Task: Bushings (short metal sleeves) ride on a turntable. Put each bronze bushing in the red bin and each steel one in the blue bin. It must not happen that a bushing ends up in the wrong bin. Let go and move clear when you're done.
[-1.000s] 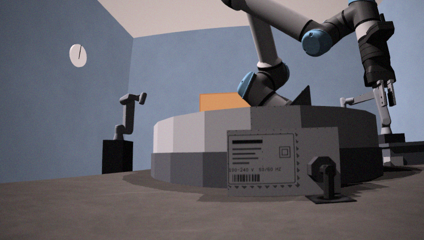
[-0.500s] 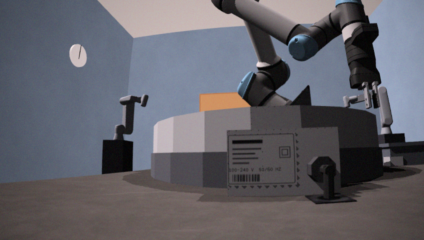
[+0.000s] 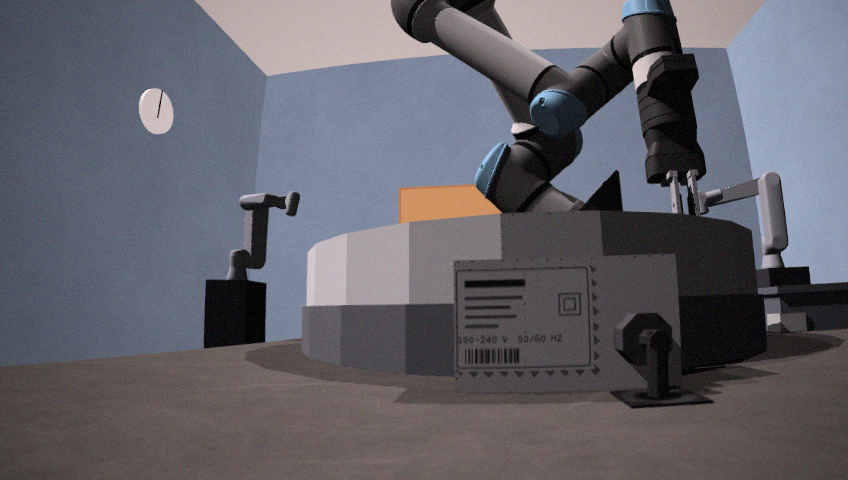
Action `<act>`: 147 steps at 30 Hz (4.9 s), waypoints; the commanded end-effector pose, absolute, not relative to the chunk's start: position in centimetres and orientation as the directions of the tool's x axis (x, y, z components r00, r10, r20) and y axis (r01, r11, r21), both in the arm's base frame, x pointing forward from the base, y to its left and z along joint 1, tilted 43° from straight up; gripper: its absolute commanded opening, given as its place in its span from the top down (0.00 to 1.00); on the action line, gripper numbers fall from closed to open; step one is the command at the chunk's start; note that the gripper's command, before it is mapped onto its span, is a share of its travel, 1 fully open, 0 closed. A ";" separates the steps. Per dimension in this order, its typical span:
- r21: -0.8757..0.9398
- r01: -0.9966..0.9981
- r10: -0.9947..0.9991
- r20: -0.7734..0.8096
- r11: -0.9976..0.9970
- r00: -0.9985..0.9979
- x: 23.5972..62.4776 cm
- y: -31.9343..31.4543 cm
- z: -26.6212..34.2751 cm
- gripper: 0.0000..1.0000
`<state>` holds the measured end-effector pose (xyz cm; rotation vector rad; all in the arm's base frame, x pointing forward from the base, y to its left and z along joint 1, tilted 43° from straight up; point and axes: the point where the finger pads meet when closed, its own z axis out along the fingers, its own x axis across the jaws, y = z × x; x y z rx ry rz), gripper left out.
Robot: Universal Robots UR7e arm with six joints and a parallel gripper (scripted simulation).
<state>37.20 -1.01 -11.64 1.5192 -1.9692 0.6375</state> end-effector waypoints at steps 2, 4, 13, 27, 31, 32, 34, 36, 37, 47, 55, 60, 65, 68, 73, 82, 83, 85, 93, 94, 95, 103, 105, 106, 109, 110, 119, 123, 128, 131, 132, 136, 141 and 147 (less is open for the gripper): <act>-0.031 -0.970 -0.703 0.684 0.240 -0.195 36.4 -3.6 -9.2 0.60; -0.031 -0.970 -0.703 0.684 0.240 -0.195 36.4 -3.6 -9.2 0.60; -0.030 -0.970 -0.703 0.684 0.240 -0.195 35.3 -7.3 -5.9 0.60; -0.030 -0.970 -0.703 0.684 0.240 -0.195 33.4 -13.3 -0.6 0.60; -0.030 -0.970 -0.703 0.684 0.240 -0.195 33.1 -14.1 0.0 0.60; -0.030 -0.970 -0.703 0.684 0.240 -0.195 32.9 -14.8 0.7 0.60; -0.030 -0.970 -0.703 0.684 0.240 -0.195 32.9 -14.8 0.7 0.60; -0.030 -0.970 -0.703 0.684 0.240 -0.195 32.9 -14.8 0.7 0.60; -0.030 -0.970 -0.703 0.684 0.240 -0.195 32.9 -14.8 0.7 0.60; -0.030 -0.970 -0.702 0.685 0.241 -0.196 32.8 -15.4 0.0 0.60; -0.030 -0.970 -0.702 0.685 0.241 -0.195 32.5 -16.4 -1.0 0.60; -0.030 -0.970 -0.702 0.685 0.241 -0.195 32.5 -16.8 -1.4 0.60; -0.030 -0.970 -0.702 0.685 0.240 -0.195 32.3 -17.4 -2.1 0.60; -0.030 -0.970 -0.702 0.685 0.240 -0.195 32.2 -17.8 -2.5 0.60; -0.030 -0.970 -0.702 0.685 0.240 -0.195 32.2 -17.8 -2.5 0.60; -0.029 -0.970 -0.702 0.685 0.241 -0.195 32.2 -18.0 -2.7 0.60; -0.030 -0.970 -0.702 0.685 0.241 -0.195 32.2 -18.1 -2.8 0.60; -0.030 -0.970 -0.702 0.685 0.241 -0.195 32.1 -18.2 -2.9 0.60; -0.030 -0.970 -0.702 0.685 0.241 -0.195 32.0 -18.7 -3.4 0.60; -0.030 -0.970 -0.702 0.685 0.241 -0.195 32.0 -18.7 -3.4 0.60; -0.030 -0.970 -0.702 0.685 0.241 -0.195 32.0 -18.7 -3.4 0.60; -0.030 -0.970 -0.702 0.685 0.240 -0.195 31.9 -19.2 -3.9 0.60; -0.030 -0.970 -0.702 0.685 0.240 -0.195 31.9 -19.2 -3.9 0.60; -0.030 -0.970 -0.702 0.685 0.240 -0.195 31.9 -19.3 -4.0 0.60; -0.030 -0.970 -0.702 0.685 0.240 -0.195 31.9 -19.5 -4.3 0.60; -0.030 -0.970 -0.702 0.685 0.240 -0.195 31.8 -19.6 -4.4 0.60; -0.030 -0.970 -0.702 0.685 0.240 -0.195 31.8 -19.6 -4.4 0.60; -0.030 -0.970 -0.702 0.685 0.241 -0.195 31.9 -19.6 -4.4 1.00; -0.030 -0.970 -0.702 0.685 0.241 -0.195 31.9 -19.6 -4.4 1.00; -0.029 -0.970 -0.703 0.684 0.240 -0.195 31.9 -19.6 -4.4 1.00; -0.029 -0.970 -0.703 0.684 0.240 -0.195 31.9 -19.6 -4.4 1.00; -0.029 -0.970 -0.703 0.684 0.240 -0.195 31.9 -19.6 -4.4 1.00; -0.029 -0.970 -0.703 0.684 0.240 -0.195 31.9 -19.6 -4.4 1.00; -0.029 -0.970 -0.703 0.684 0.240 -0.195 31.9 -19.6 -4.5 1.00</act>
